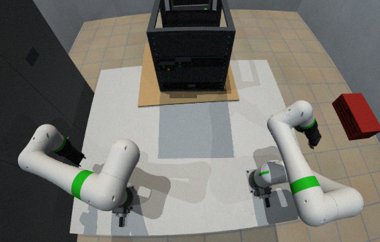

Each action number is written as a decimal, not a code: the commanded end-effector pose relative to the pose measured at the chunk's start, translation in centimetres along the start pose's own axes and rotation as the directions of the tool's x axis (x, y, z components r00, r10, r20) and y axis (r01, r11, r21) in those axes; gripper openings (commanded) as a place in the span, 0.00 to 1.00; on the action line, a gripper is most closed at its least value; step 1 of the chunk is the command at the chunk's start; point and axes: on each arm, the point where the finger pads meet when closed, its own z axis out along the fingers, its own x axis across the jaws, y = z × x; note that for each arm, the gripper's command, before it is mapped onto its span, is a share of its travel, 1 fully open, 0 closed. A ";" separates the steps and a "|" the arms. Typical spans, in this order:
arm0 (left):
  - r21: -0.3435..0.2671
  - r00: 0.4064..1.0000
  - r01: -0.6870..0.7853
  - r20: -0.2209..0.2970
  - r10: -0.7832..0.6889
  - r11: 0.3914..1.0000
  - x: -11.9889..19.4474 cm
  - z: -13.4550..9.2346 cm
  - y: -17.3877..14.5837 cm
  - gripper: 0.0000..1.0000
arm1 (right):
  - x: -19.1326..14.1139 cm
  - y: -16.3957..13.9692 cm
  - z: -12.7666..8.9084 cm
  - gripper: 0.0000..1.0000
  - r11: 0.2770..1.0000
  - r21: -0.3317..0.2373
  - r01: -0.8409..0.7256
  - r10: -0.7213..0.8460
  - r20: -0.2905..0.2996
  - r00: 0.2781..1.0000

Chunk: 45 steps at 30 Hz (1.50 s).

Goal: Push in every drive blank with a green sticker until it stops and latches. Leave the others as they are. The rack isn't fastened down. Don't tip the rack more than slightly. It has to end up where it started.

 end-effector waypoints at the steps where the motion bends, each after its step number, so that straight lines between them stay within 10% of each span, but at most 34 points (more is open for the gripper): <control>1: 0.002 1.000 -0.022 -0.002 0.022 1.000 -0.1 -0.2 -0.3 1.00 | 0.0 0.0 0.0 1.00 1.000 0.000 -0.001 0.001 -0.001 1.000; 21: 0.014 0.939 -0.343 -0.010 0.343 0.939 -1.4 -1.8 -3.4 1.00 | 0.1 0.0 -0.1 1.00 1.000 0.001 0.001 -0.001 -0.001 1.000; 45: 0.043 0.584 -0.811 0.003 0.812 0.583 -5.4 -4.4 -8.1 1.00 | 0.9 -2.1 -1.9 1.00 0.984 0.058 0.170 -0.171 0.004 0.985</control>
